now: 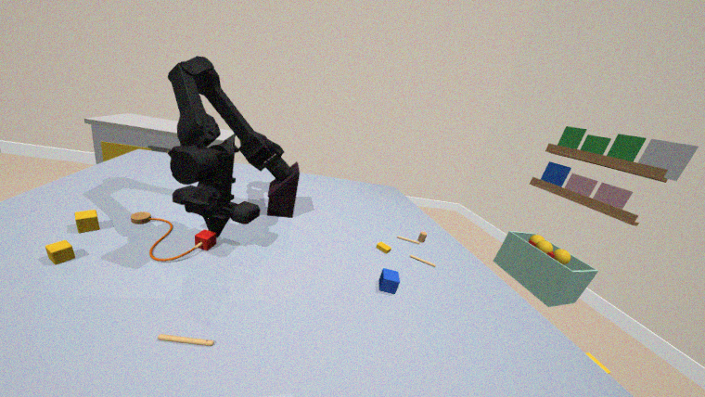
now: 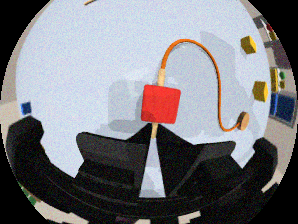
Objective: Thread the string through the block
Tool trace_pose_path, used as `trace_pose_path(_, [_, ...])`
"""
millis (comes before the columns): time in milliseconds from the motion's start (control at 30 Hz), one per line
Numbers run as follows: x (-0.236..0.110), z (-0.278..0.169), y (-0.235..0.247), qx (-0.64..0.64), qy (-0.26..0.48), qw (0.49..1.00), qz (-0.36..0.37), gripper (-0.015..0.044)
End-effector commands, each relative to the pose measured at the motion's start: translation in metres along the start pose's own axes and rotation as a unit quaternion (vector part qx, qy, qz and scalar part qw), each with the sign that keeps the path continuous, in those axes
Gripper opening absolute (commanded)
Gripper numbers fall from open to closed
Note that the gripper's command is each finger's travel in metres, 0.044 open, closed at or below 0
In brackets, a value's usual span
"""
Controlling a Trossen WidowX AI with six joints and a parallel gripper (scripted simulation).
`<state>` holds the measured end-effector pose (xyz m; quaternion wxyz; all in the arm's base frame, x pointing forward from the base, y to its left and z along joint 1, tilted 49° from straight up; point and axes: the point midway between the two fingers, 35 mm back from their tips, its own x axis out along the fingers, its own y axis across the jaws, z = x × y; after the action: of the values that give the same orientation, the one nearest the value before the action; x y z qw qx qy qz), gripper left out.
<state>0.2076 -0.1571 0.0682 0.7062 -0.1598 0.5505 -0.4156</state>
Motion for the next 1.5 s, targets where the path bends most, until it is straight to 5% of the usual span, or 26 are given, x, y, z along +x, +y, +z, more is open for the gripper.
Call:
trace_pose_path(0, [-0.001,0.000,-0.001,0.001,-0.002,1.000,0.000,0.0000])
trace_pose_path(1467, [-0.004,-0.047,-0.002,-0.004,-0.002,1.000,0.002,0.0000])
